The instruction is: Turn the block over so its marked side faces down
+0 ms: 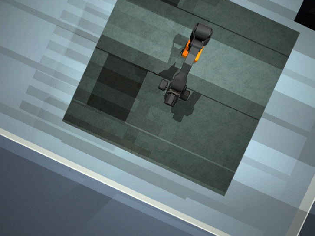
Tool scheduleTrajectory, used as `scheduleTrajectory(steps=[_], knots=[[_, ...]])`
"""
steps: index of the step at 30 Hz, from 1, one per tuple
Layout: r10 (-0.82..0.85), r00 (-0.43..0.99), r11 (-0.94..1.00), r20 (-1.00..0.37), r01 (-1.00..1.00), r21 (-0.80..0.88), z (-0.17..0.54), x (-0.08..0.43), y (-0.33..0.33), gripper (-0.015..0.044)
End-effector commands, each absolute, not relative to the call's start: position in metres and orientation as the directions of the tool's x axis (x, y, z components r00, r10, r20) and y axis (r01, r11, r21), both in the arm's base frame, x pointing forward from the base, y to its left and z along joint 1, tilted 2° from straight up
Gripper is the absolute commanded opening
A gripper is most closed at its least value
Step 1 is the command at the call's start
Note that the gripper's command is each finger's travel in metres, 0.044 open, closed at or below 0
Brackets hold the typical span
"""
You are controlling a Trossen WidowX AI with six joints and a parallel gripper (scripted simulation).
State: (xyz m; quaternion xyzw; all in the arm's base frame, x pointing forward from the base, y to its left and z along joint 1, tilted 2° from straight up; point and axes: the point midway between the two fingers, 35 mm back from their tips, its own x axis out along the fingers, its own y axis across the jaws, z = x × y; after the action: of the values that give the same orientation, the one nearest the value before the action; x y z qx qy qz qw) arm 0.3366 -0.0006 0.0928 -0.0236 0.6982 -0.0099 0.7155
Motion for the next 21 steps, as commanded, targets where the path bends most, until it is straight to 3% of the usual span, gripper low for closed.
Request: scheduleTrajectory(steps=[1, 21], knots=[[-0.031, 0.021, 0.999, -0.999, -0.016, -0.032, 0.070, 0.333, -0.002, 0.0440], [-0.031, 0.021, 0.999, -0.999, -0.016, -0.032, 0.040, 0.331, 0.000, 0.0440]])
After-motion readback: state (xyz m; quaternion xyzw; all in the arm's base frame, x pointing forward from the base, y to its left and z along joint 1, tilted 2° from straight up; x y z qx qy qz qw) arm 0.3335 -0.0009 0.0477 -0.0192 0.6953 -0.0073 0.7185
